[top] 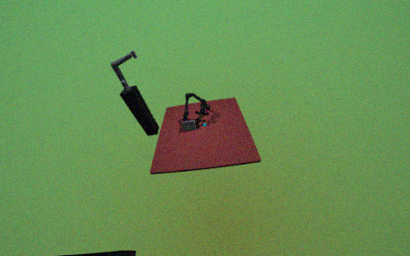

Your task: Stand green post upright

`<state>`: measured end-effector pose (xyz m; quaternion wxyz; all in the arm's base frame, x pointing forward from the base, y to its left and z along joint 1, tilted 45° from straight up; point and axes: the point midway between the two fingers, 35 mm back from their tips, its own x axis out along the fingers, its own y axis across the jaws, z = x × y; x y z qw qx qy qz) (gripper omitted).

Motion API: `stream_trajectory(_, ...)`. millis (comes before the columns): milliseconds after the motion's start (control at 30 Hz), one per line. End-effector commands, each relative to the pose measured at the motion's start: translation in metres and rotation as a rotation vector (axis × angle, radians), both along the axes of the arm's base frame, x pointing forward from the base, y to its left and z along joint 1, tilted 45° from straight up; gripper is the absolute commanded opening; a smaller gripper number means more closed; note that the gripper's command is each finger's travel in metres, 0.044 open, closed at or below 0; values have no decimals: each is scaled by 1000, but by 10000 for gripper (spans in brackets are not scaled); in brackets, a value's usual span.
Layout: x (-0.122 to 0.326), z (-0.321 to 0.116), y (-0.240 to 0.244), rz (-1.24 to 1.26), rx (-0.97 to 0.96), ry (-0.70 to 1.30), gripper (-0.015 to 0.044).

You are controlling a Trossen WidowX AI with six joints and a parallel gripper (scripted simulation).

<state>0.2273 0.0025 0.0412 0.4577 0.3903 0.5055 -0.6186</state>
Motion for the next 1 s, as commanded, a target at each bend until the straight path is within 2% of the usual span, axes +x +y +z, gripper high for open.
stream_trajectory(0, 1, 2, 1, 4, -32, -10, 23)
stream_trajectory(967, 9, 13, 4, 34, -234, -104, 23)
